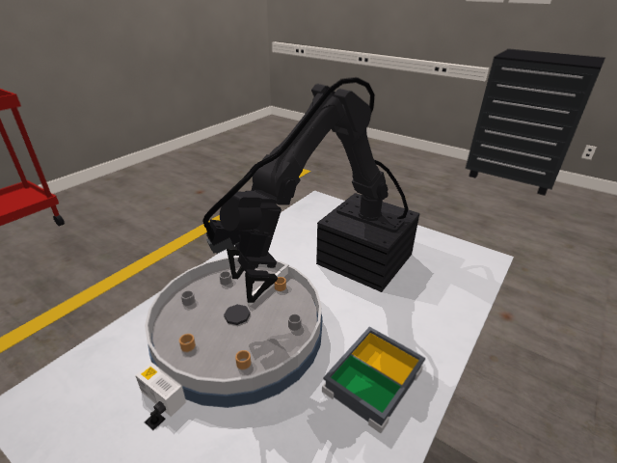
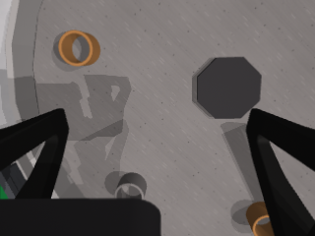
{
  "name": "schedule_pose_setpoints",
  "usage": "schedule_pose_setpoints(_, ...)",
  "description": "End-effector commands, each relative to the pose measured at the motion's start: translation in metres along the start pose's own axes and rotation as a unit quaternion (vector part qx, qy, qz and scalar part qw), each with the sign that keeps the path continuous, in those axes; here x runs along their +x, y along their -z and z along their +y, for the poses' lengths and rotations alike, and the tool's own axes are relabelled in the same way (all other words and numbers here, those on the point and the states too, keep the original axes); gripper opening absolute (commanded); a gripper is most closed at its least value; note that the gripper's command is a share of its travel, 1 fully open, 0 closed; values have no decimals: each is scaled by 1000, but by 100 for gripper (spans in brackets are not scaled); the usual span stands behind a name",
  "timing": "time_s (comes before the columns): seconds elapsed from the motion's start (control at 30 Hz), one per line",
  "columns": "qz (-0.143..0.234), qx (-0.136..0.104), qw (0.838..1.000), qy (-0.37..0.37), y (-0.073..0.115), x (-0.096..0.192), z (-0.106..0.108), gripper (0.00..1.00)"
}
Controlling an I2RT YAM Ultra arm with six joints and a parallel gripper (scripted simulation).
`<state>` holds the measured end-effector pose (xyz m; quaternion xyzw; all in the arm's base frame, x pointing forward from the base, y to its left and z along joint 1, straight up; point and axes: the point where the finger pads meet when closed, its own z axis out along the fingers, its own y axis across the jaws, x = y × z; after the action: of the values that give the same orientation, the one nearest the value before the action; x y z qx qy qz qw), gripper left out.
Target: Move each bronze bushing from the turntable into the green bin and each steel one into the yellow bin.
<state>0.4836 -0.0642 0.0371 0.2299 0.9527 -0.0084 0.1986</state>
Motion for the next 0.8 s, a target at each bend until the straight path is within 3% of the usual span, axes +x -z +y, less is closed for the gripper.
schedule_pose_setpoints(0.0,72,13,996,-54,29,39,-27,100)
schedule_pose_setpoints(0.03,101,25,991,-81,39,58,-43,100)
schedule_pose_setpoints(0.1,101,25,991,-81,39,58,-43,100)
schedule_pose_setpoints(0.17,146,45,980,-124,58,88,-64,100)
schedule_pose_setpoints(0.3,182,61,969,-158,73,113,-79,100)
schedule_pose_setpoints(0.77,171,57,971,-157,80,104,-75,100)
